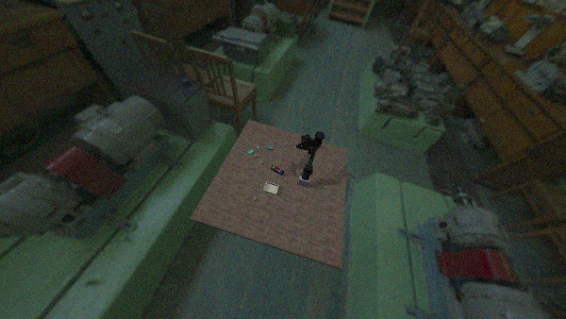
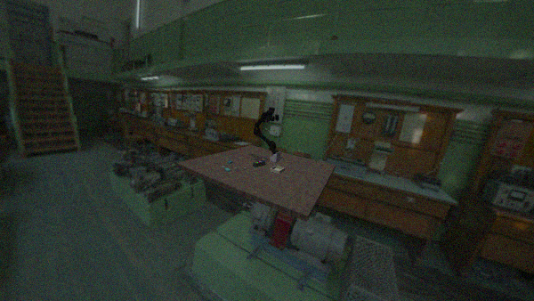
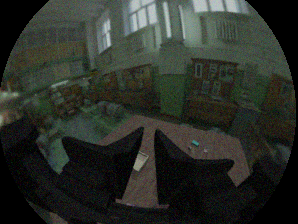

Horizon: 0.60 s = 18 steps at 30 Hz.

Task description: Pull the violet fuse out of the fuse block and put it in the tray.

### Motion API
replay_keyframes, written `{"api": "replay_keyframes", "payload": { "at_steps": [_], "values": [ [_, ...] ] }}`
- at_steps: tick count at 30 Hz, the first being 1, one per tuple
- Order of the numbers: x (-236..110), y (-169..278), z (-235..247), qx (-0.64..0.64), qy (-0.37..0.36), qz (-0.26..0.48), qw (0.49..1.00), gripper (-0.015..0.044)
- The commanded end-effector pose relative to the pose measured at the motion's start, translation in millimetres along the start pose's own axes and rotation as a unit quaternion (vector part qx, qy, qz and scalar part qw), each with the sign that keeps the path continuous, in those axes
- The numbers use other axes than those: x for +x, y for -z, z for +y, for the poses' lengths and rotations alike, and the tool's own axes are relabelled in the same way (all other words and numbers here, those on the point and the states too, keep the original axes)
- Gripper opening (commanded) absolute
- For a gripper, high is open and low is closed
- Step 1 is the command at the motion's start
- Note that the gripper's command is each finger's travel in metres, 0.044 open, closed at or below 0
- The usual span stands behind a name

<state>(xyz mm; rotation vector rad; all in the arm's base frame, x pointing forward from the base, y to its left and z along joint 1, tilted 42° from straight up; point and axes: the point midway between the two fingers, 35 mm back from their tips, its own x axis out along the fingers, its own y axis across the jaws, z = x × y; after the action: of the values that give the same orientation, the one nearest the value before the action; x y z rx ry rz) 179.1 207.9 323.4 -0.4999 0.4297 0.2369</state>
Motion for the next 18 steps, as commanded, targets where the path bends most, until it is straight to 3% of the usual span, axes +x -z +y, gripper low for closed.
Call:
{"api": "replay_keyframes", "payload": {
  "at_steps": [1,10,18],
  "values": [
    [43,20,-6,-0.085,0.045,0.072,0.993,0.0074],
    [141,101,-54,-0.260,0.084,0.294,0.916,0.0074],
    [192,221,-112,-0.370,-0.031,0.512,0.775,0.0074]
  ]
}}
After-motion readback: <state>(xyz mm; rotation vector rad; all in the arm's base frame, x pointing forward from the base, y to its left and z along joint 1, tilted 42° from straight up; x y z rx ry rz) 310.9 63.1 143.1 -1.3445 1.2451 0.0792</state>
